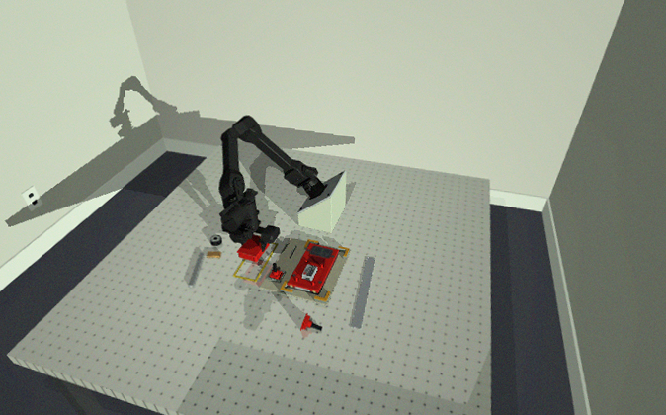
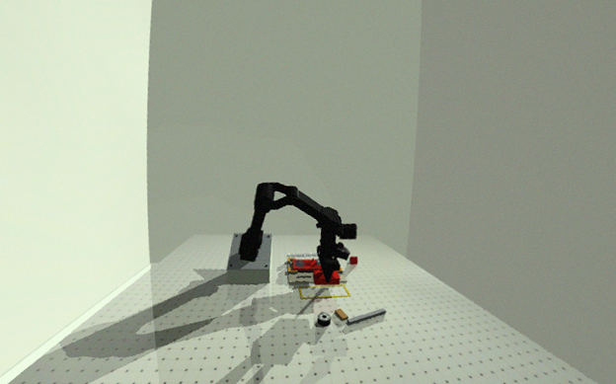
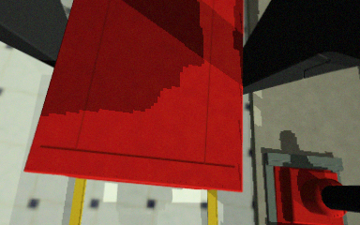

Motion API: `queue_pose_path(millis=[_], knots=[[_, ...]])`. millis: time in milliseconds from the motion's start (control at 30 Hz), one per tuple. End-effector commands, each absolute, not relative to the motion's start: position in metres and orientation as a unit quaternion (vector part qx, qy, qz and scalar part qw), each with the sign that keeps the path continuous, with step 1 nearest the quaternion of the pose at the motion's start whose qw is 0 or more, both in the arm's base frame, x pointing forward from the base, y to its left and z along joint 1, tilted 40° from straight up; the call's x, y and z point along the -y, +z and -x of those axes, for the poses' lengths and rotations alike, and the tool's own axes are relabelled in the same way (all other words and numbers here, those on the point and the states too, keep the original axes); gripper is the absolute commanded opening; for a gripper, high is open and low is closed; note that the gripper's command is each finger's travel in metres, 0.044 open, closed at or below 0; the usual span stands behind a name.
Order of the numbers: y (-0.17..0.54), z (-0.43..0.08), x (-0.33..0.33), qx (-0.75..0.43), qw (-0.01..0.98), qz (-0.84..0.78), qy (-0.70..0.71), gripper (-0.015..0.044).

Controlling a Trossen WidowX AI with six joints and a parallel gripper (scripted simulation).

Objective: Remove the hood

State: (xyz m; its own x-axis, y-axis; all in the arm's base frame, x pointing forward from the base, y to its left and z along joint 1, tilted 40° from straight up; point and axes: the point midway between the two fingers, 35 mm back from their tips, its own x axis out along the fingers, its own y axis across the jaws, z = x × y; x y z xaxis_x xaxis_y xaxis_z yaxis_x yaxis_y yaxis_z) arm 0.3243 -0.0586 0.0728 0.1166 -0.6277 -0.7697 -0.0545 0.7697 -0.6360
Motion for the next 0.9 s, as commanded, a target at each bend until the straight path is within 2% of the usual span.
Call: queue_pose_path(millis=[0,867], knots=[[0.067,-0.323,0.062,-0.636,0.692,0.274,-0.204,0.0000],[0.052,-0.323,0.076,-0.635,0.692,0.276,-0.205,0.0000]])
